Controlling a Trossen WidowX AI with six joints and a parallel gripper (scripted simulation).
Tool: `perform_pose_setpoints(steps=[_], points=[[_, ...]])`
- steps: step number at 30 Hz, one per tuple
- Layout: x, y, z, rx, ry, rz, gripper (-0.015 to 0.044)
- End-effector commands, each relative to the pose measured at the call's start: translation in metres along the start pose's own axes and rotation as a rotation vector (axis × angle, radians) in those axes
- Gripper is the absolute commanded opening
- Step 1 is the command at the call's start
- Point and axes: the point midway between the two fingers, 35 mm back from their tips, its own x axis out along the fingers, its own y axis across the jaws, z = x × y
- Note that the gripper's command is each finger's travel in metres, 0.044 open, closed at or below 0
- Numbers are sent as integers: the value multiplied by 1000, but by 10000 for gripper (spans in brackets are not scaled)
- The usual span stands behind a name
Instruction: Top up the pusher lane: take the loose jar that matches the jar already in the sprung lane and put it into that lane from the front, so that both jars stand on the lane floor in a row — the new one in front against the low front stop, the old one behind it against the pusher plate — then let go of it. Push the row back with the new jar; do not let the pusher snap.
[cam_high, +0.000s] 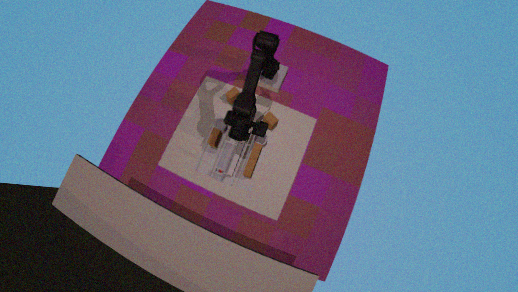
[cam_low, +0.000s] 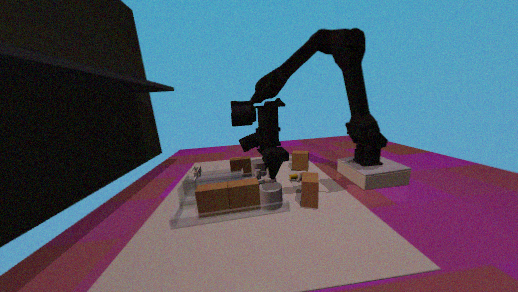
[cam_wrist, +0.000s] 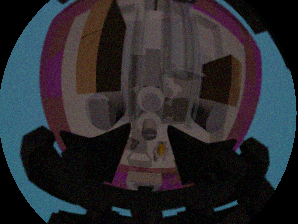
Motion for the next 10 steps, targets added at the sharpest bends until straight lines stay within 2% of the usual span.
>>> perform_pose_setpoints(steps=[1,10], points=[[0,0,-12,-3,8,1,276],[-1,0,-43,-3,11,1,276]])
